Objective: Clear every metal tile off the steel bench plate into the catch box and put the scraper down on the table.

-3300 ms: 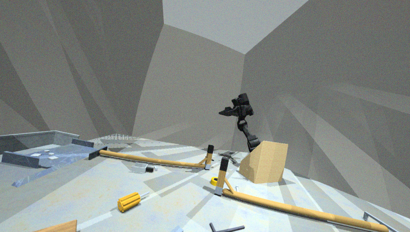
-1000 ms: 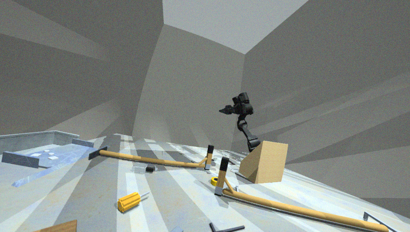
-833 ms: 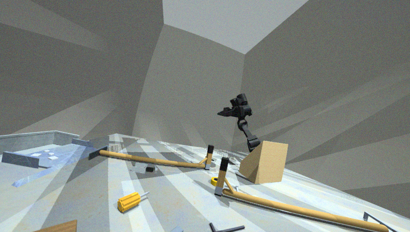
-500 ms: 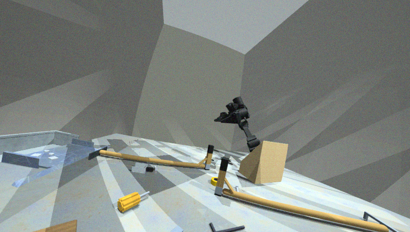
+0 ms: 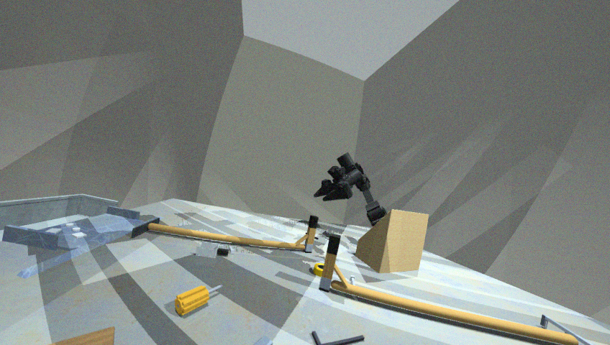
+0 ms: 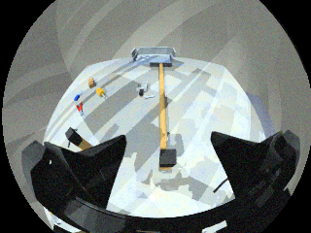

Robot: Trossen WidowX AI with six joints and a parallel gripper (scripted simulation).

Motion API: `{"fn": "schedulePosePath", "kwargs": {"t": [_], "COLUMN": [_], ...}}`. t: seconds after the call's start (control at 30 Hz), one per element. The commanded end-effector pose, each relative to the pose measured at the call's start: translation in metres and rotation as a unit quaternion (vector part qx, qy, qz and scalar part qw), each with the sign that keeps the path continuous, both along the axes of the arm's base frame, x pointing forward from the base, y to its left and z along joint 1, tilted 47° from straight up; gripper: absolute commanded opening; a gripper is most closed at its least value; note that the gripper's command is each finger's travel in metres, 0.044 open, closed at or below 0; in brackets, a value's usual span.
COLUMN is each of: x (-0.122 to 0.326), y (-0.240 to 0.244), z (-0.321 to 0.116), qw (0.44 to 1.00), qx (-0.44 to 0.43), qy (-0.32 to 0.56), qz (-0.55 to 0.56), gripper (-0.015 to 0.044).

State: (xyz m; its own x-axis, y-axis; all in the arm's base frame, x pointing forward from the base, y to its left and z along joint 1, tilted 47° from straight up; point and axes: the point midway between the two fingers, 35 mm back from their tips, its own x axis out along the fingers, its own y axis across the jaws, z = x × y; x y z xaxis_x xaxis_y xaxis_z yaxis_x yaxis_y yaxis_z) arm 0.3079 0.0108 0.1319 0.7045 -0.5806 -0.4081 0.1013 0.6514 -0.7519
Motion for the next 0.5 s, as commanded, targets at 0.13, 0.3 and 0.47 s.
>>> {"fn": "schedulePosePath", "kwargs": {"t": [0.13,0.3,0.47], "x": [-0.007,-0.013,-0.019], "y": [-0.030,-0.047,-0.059], "z": [-0.025,-0.038,-0.047], "qw": [0.998,0.996,0.994], "qx": [0.013,0.023,0.031], "qy": [0.033,0.051,0.064], "qz": [-0.043,-0.069,-0.088], "gripper": [0.0440,0.0440,0.0440]}}
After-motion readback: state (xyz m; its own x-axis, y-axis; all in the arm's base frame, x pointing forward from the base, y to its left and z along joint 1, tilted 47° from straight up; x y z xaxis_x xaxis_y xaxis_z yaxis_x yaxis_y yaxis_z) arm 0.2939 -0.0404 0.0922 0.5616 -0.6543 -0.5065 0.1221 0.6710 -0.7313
